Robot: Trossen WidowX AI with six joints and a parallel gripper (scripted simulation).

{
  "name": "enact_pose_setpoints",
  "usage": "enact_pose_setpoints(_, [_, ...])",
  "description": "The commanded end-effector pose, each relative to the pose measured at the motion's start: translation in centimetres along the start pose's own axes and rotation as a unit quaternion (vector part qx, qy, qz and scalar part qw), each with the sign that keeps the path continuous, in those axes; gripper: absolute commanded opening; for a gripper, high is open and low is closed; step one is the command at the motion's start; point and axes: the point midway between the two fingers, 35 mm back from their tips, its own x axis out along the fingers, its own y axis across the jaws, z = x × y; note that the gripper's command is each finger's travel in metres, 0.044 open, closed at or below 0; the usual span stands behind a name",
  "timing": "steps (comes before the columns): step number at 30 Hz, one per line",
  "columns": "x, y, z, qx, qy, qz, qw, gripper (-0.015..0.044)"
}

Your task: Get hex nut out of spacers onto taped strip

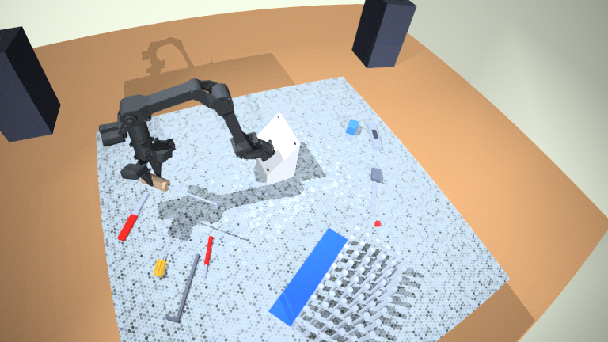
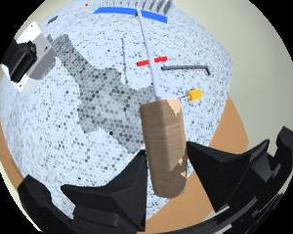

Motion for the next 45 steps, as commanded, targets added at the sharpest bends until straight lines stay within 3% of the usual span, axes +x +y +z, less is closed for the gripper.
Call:
enact_pose_setpoints(1, [-0.5, -0.1, 0.4, 0.0, -0.003, -0.001, 1.0, 0.0])
enact_pose_setpoints(24, [5.4, 0.0, 3.9, 0.106, -0.096, 0.085, 0.986, 0.0])
enact_pose_setpoints(45, [9.7, -0.1, 9.4, 0.154, -0.119, 0.182, 0.964, 0.0])
